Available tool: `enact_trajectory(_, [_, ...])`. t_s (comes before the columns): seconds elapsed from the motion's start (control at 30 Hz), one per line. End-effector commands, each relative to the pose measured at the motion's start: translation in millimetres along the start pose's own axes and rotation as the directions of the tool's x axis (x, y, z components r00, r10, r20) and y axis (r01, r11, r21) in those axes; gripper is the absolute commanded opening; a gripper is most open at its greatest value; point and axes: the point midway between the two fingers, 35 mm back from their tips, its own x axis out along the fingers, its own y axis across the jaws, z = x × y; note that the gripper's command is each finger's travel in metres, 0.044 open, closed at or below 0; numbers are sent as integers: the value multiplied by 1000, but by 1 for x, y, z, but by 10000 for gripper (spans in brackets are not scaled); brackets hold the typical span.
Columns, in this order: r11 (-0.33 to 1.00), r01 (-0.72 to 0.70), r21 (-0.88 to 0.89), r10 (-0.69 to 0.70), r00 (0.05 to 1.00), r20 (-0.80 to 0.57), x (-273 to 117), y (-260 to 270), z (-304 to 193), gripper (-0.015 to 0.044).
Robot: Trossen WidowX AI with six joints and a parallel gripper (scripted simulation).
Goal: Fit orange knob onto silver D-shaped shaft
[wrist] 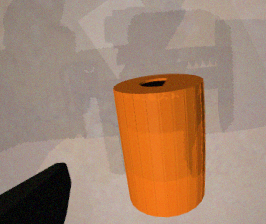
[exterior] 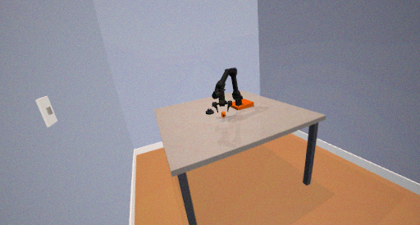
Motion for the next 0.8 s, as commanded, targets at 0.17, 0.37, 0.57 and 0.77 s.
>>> enact_trajectory(0.17, [1000, -8, -3, 8, 1000, -4, 16, 2, -1, 440])
enact_trajectory(0.37, [1000, -8, -3, 8, 1000, -4, 26, 3, -2, 440])
enact_trajectory(0.57, [1000, -8, -3, 8, 1000, -4, 34, 3, -2, 440])
enact_trajectory(0.77, [1000, -8, -3, 8, 1000, -4, 34, 3, -2, 309])
